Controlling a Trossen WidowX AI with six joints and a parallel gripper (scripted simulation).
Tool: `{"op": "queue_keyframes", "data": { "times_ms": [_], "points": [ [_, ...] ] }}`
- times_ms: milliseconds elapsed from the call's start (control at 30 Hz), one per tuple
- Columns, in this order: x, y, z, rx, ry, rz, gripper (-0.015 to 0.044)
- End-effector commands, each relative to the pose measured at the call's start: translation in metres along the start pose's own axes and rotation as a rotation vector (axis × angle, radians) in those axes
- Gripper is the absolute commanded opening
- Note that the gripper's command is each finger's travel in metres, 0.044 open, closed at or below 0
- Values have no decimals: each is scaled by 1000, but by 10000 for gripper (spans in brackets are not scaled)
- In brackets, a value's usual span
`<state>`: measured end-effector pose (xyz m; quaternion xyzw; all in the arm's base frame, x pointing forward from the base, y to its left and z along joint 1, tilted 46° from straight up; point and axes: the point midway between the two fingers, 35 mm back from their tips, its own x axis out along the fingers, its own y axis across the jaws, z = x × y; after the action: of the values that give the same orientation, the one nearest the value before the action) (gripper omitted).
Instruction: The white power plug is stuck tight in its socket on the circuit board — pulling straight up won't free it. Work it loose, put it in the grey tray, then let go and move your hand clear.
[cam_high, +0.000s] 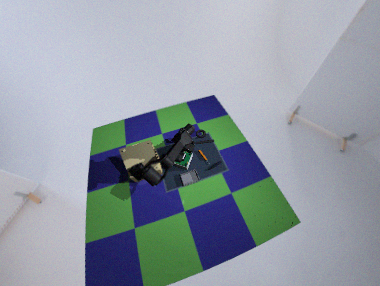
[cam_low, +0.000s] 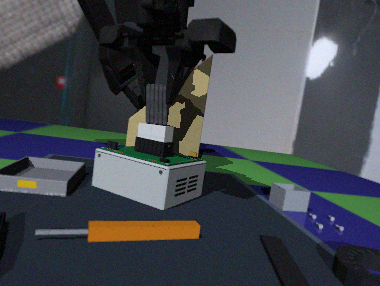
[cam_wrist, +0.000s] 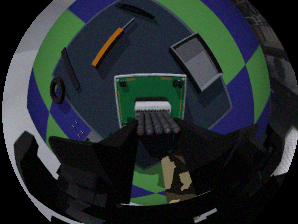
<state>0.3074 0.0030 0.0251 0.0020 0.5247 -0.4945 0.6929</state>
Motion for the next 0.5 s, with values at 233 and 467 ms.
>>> {"op": "queue_keyframes", "data": {
  "times_ms": [233,467],
  "points": [
    [-18,2,-1,-11,-10,-7,0],
    [-26,5,-2,-10,-10,-37,0]
  ]
}}
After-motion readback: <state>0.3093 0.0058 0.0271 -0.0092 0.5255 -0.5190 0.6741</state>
